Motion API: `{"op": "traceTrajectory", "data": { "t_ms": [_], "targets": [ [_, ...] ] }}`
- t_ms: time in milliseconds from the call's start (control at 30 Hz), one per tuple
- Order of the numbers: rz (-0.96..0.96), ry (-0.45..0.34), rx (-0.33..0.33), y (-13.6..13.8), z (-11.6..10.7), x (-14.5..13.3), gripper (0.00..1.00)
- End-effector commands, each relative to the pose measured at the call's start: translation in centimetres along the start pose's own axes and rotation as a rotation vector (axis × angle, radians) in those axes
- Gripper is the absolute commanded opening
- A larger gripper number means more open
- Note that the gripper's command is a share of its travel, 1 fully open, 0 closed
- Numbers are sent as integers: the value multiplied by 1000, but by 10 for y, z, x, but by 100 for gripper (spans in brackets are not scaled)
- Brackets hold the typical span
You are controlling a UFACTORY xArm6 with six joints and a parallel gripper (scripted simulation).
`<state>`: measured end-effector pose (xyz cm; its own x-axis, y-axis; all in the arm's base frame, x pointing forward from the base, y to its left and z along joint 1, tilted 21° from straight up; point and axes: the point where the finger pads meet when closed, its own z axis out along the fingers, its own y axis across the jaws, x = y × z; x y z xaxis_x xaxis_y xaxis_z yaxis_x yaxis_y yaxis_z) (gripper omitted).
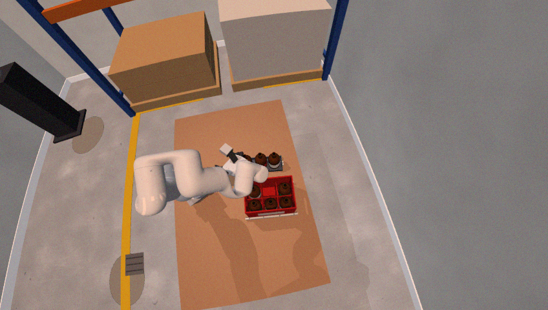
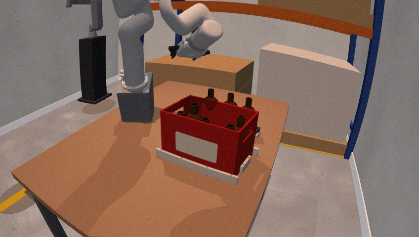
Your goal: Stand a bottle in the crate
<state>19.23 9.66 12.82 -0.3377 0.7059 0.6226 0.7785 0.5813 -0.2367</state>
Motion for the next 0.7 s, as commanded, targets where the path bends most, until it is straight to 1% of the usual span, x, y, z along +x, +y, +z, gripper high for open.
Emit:
{"op": "traceTrajectory", "data": {
  "t_ms": [0, 33, 67, 100, 133, 167, 200, 267, 300, 333, 367, 400, 433, 533, 567, 600, 633, 667],
  "targets": [
    [-7, -173, -25, -3, -39, -35, 100],
    [-7, -211, -32, -3, -47, -42, 100],
    [-7, -229, -35, -3, -51, -45, 100],
    [-8, -285, -44, -3, -62, -56, 100],
    [-8, -322, -51, -3, -70, -63, 100],
    [-8, -343, -54, -3, -75, -67, 100],
    [-7, -397, -63, -3, -85, -78, 100],
    [-7, -397, -63, -3, -85, -78, 100],
    [-7, -455, -73, -3, -96, -89, 100],
    [-5, -534, -86, -3, -112, -105, 100],
    [-6, -557, -90, -3, -117, -109, 100],
    [-6, -560, -91, -3, -117, -110, 100],
    [-5, -622, -101, -3, -130, -122, 100],
    [-4, -732, -120, -3, -153, -143, 100],
    [-5, -742, -122, -3, -155, -144, 100],
    [-4, -806, -132, -3, -168, -157, 100],
    [-4, -815, -134, -3, -170, -158, 100],
    [-3, -874, -144, -3, -182, -170, 100]
  ]
}}
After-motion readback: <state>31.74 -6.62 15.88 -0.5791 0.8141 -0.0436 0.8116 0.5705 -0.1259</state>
